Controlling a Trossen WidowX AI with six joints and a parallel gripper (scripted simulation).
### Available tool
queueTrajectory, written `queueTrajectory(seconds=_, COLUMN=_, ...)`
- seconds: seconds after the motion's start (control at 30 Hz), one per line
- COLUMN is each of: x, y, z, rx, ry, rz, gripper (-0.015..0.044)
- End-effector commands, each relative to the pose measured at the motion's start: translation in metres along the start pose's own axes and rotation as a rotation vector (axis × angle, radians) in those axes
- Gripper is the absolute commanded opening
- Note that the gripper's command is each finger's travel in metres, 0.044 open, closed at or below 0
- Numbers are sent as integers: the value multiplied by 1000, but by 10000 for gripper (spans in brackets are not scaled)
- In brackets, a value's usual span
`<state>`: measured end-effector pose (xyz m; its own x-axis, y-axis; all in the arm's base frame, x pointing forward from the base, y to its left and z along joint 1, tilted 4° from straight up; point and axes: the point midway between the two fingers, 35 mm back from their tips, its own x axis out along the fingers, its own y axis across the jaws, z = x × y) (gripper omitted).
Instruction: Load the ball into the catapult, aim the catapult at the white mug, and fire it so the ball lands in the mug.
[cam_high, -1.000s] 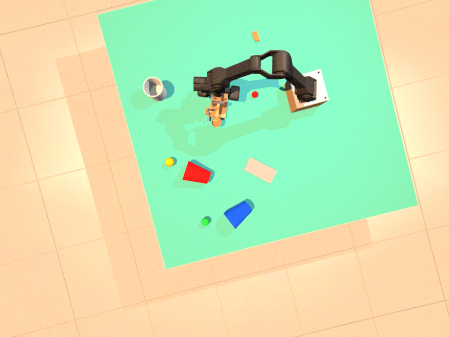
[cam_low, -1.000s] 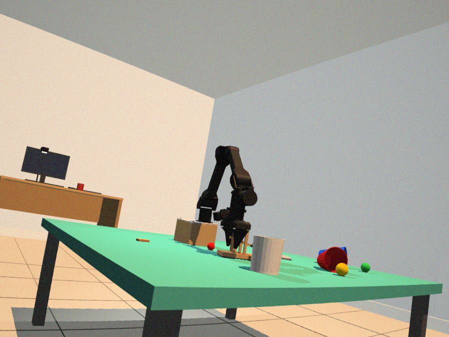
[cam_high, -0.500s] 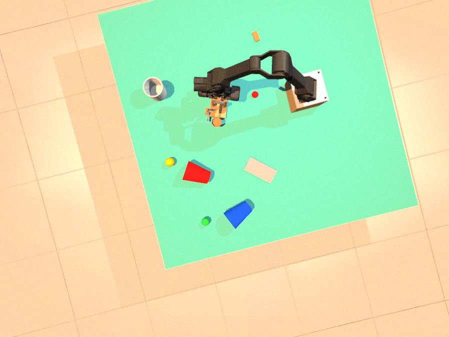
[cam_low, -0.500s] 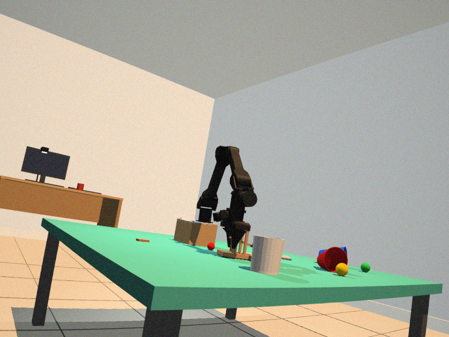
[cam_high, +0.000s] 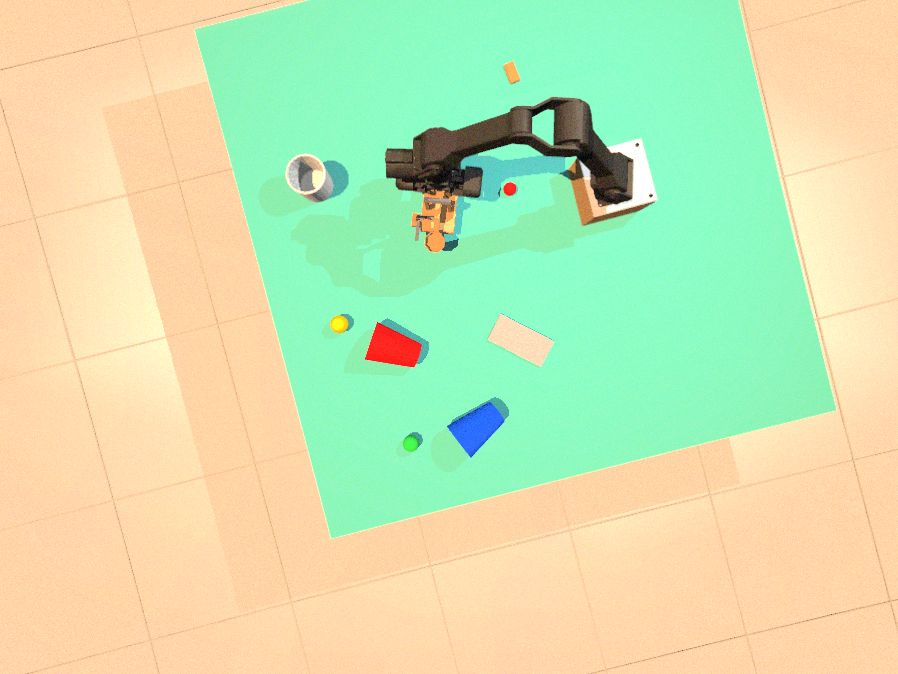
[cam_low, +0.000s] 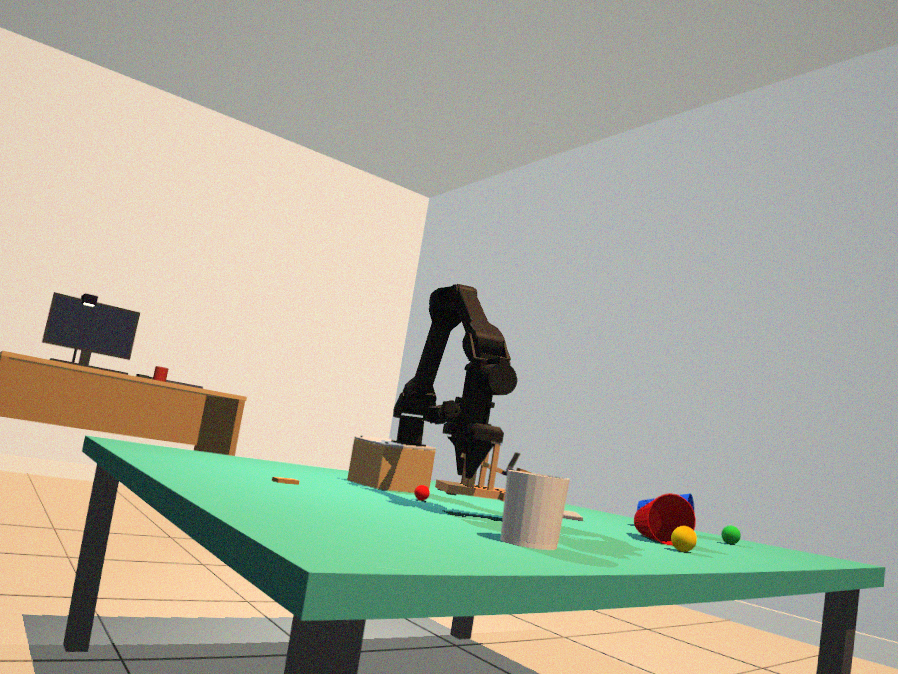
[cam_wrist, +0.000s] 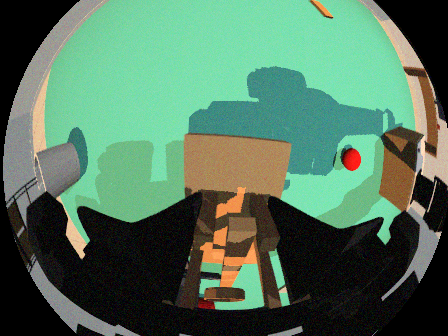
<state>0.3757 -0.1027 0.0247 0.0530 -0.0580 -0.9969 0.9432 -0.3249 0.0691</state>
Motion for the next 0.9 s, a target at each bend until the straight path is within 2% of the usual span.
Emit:
queueTrajectory(seconds=0.0, x=-14, y=4, z=0, rx=0, ry=2, rz=21, gripper=0)
queueTrajectory(seconds=0.7, x=-12, y=17, z=-4, rx=-702, ry=-1, rz=20, gripper=0)
queueTrajectory(seconds=0.87, x=-12, y=23, z=-7, rx=-754, ry=-1, rz=21, gripper=0)
